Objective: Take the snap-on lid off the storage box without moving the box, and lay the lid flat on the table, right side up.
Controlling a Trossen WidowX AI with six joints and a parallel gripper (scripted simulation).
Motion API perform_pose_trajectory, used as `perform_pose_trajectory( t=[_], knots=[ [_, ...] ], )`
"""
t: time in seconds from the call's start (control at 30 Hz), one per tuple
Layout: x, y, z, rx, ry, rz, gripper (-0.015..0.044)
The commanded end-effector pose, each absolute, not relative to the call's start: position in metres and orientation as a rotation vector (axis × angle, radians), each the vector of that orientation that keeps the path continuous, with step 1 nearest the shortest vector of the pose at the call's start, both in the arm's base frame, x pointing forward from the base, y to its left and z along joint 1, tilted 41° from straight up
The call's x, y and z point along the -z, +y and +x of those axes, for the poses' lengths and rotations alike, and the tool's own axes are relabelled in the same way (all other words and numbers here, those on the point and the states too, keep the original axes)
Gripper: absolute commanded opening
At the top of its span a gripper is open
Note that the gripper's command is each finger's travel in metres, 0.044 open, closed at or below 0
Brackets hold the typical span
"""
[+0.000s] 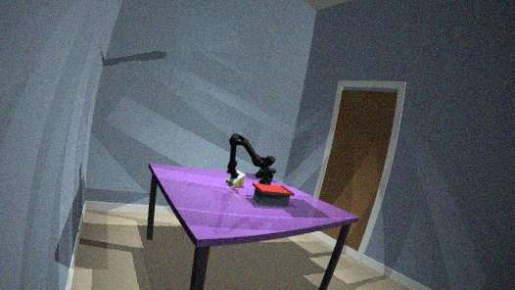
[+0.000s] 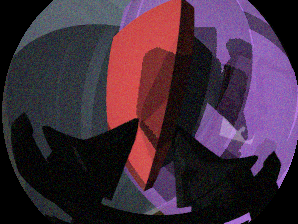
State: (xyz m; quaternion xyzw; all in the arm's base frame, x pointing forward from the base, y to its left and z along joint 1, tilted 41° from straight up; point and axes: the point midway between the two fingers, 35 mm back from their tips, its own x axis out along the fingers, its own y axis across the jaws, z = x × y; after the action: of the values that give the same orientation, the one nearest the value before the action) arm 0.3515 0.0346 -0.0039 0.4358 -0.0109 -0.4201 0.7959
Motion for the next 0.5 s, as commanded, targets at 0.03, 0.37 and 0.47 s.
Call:
perform_pose_trajectory(
  t=[0.03, 0.37, 0.47],
  knots=[
    [0.0046, 0.0344, 0.3513, 0.902, -0.018, 0.933, 0.0128],
    [0.0043, 0.0345, 0.3509, 0.903, -0.021, 0.934, 0.0000],
    [0.0039, 0.0349, 0.3510, 0.903, -0.021, 0.934, 0.0000]
  ],
)
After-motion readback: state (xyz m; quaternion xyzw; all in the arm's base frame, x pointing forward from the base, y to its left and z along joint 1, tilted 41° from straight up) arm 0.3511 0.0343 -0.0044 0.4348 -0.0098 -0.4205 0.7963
